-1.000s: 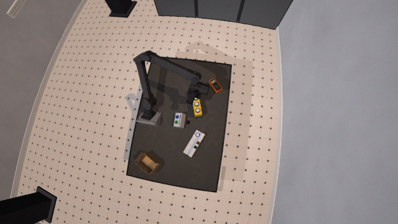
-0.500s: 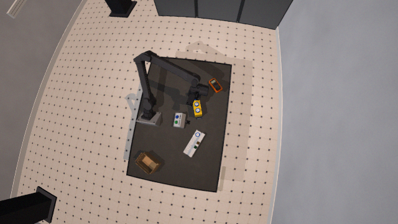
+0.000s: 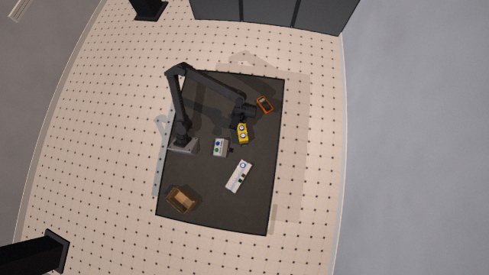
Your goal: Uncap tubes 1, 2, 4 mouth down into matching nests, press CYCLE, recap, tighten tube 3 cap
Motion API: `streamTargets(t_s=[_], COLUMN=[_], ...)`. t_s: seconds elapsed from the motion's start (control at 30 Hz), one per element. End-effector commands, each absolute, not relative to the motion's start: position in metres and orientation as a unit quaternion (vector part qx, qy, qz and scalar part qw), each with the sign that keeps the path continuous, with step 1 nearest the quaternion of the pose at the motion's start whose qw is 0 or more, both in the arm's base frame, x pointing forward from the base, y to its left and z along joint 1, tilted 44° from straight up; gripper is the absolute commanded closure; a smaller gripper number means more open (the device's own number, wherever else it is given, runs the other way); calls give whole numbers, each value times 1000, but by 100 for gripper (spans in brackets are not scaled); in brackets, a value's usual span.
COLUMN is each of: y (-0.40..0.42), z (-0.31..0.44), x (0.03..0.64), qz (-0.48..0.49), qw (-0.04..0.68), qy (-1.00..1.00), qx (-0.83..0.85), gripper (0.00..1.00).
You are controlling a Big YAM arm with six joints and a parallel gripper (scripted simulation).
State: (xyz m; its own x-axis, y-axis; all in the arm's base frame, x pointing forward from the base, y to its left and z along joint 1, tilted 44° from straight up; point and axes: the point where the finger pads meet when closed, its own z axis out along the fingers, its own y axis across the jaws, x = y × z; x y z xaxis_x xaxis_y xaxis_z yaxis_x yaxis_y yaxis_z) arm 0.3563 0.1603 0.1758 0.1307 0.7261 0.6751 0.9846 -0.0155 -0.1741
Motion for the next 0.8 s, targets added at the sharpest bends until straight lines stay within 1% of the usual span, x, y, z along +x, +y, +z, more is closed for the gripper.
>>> streamTargets(t_s=[0.0, 0.33, 0.77], y=[167, 152, 166], z=[179, 180, 166], x=[365, 370, 358], qz=[-209, -211, -199], qw=[313, 312, 320], qy=[-635, -625, -628], qx=[-675, -684, -681], gripper=[51, 51, 51])
